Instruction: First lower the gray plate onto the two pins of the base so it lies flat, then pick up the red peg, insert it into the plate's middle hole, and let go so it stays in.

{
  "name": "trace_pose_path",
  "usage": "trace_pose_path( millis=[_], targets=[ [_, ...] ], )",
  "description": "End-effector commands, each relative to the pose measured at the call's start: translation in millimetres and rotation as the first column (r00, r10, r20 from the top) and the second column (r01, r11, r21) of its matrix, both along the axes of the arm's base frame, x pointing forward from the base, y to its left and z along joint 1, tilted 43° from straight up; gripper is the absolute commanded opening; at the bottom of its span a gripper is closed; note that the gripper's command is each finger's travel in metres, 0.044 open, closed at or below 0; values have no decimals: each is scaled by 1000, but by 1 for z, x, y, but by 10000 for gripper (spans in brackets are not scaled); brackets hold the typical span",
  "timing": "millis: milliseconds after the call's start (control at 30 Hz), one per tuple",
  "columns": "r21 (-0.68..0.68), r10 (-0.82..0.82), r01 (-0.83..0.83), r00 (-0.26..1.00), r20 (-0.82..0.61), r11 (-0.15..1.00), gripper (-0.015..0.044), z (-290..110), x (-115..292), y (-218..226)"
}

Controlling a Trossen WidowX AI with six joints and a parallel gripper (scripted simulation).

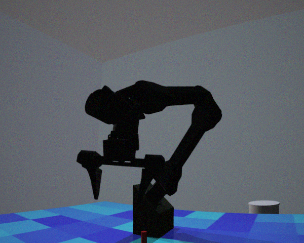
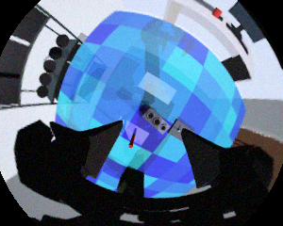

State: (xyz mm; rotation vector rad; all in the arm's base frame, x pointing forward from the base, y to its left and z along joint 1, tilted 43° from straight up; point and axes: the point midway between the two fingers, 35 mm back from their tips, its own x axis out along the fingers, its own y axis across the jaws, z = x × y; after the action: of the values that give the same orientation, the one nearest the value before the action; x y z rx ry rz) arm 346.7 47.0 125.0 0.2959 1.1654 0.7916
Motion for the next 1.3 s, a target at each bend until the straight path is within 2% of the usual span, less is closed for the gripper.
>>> trace_pose_path(
  millis=[0, 233, 967, 1167, 1267],
  targets=[
    [-185, 561, -530, 771, 300, 827, 440, -35, 1, -13],
    [-264, 712, -671, 579, 397, 693, 440, -45, -2, -14],
    [-266, 715, -674, 574, 400, 689, 440, -43, 5, -11],
    [-265, 714, -674, 573, 402, 690, 440, -90, -1, 29],
    [-265, 714, -674, 573, 402, 690, 440, -92, -1, 31]
  ],
)
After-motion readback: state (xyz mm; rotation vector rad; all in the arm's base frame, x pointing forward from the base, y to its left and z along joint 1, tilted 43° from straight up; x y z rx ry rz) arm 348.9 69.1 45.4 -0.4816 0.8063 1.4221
